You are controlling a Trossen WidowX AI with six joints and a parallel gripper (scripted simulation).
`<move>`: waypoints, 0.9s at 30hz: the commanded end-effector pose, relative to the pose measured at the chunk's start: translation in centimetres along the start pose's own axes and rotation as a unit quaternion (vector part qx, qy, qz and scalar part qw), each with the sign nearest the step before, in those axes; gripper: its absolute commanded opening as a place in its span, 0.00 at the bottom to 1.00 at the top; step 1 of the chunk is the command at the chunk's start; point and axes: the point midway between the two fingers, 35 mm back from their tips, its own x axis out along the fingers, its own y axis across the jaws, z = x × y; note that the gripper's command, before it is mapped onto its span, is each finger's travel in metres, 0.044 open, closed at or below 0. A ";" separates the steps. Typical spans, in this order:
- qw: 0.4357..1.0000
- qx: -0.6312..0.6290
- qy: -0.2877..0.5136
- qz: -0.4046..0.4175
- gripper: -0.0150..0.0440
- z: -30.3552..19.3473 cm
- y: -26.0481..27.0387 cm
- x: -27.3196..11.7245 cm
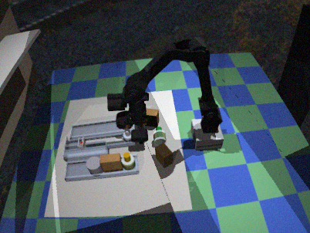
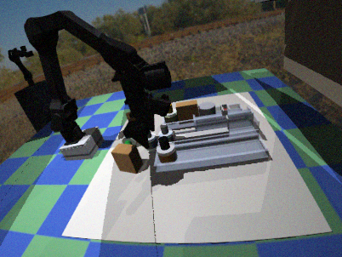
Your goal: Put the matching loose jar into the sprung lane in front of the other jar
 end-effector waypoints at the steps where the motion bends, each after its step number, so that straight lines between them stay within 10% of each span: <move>1: 1.000 0.002 0.007 -0.001 0.91 -0.3 0.0 0.5; 20: 1.000 -0.010 0.000 -0.012 0.26 -0.1 0.0 -1.7; 27: 1.000 -0.007 0.001 -0.010 0.25 0.3 0.5 -5.5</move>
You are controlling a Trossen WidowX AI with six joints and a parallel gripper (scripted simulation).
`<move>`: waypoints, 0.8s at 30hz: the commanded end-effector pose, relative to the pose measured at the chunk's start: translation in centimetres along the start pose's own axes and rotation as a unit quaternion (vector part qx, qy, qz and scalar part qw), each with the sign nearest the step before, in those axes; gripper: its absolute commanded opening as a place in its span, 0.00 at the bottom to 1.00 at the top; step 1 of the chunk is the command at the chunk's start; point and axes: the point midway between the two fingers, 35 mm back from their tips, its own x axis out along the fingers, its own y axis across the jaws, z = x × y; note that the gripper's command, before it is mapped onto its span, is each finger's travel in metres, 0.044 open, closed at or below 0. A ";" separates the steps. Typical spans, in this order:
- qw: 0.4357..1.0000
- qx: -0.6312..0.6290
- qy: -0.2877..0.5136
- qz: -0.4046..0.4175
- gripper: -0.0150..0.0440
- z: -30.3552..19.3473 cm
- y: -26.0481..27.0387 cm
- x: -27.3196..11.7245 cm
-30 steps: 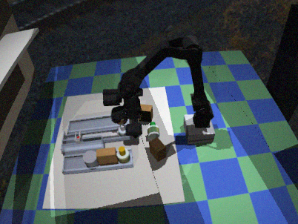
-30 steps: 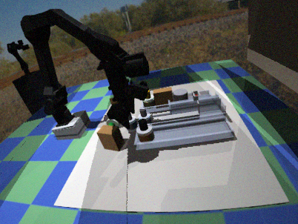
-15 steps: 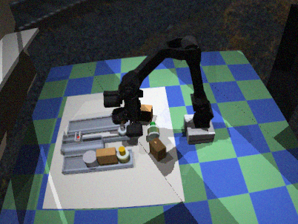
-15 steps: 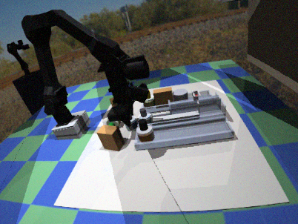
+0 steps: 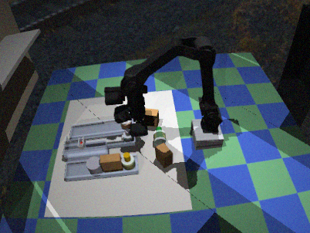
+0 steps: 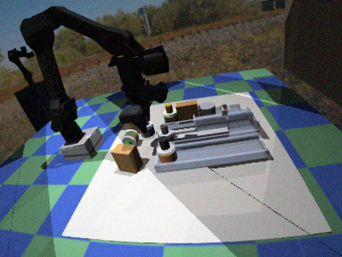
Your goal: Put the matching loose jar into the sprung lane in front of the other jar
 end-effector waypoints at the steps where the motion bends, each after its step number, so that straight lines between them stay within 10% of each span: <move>1: 1.000 0.005 -0.005 0.002 0.25 0.3 0.2 -2.2; 11: 1.000 0.013 0.000 0.010 0.25 0.0 0.7 -6.3; 24: 1.000 -0.014 -0.001 0.009 0.25 0.4 -0.3 -1.1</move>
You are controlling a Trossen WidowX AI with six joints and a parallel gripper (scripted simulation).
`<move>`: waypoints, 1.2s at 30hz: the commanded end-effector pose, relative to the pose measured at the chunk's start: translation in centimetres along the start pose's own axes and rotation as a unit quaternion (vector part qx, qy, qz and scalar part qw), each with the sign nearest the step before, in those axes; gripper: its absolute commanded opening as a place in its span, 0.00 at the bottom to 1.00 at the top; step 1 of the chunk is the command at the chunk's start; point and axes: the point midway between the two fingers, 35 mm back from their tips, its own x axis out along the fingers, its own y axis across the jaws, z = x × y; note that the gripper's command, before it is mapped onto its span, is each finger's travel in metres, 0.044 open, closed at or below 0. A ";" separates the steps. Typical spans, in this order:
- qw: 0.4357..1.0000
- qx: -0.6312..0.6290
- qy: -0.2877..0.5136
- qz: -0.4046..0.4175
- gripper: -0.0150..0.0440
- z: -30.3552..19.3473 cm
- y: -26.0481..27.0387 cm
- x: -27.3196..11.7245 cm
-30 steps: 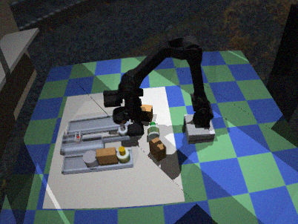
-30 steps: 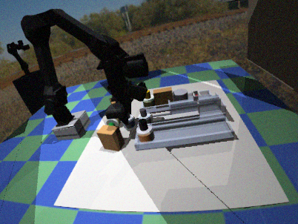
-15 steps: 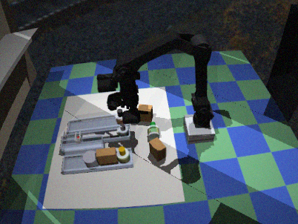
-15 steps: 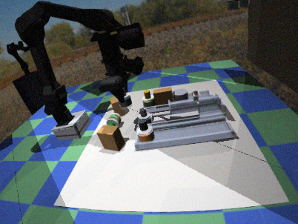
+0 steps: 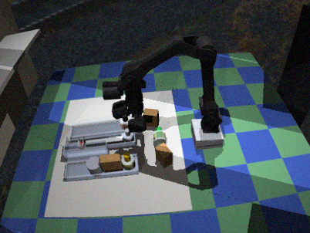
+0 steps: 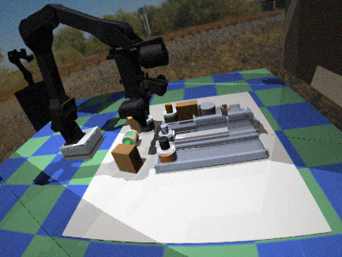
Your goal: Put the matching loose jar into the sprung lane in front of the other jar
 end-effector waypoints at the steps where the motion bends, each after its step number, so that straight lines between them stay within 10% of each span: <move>1: 1.000 -0.007 0.005 0.001 0.25 -0.2 -0.1 1.0; 36: 1.000 -0.007 0.004 0.001 0.25 0.7 -0.1 3.2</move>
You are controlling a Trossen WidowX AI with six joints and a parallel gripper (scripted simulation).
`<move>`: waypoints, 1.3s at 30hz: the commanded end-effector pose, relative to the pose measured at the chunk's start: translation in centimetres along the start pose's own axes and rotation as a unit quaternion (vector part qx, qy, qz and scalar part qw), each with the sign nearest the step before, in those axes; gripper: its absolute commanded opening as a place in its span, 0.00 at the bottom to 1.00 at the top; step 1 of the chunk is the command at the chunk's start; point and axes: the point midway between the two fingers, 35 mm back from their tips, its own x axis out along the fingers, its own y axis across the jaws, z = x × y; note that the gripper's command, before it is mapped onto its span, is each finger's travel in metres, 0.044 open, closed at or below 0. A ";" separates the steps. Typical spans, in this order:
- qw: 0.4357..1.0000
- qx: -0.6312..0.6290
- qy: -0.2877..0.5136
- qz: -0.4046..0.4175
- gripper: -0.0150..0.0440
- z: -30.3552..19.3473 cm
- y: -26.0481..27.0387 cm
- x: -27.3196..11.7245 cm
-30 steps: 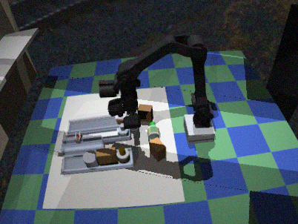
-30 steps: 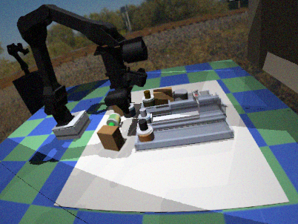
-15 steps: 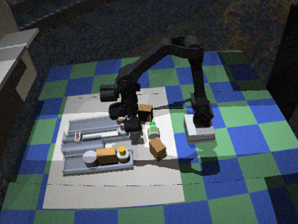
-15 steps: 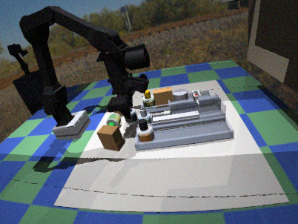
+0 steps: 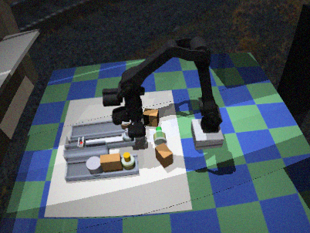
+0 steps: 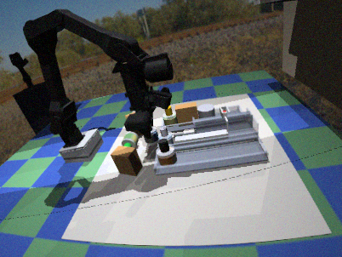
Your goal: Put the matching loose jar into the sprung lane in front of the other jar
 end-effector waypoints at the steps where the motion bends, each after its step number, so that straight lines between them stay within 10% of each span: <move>1: 1.000 -0.002 0.000 0.000 0.25 0.3 0.0 0.0; 39: 1.000 -0.002 0.000 0.000 0.25 1.7 0.0 0.1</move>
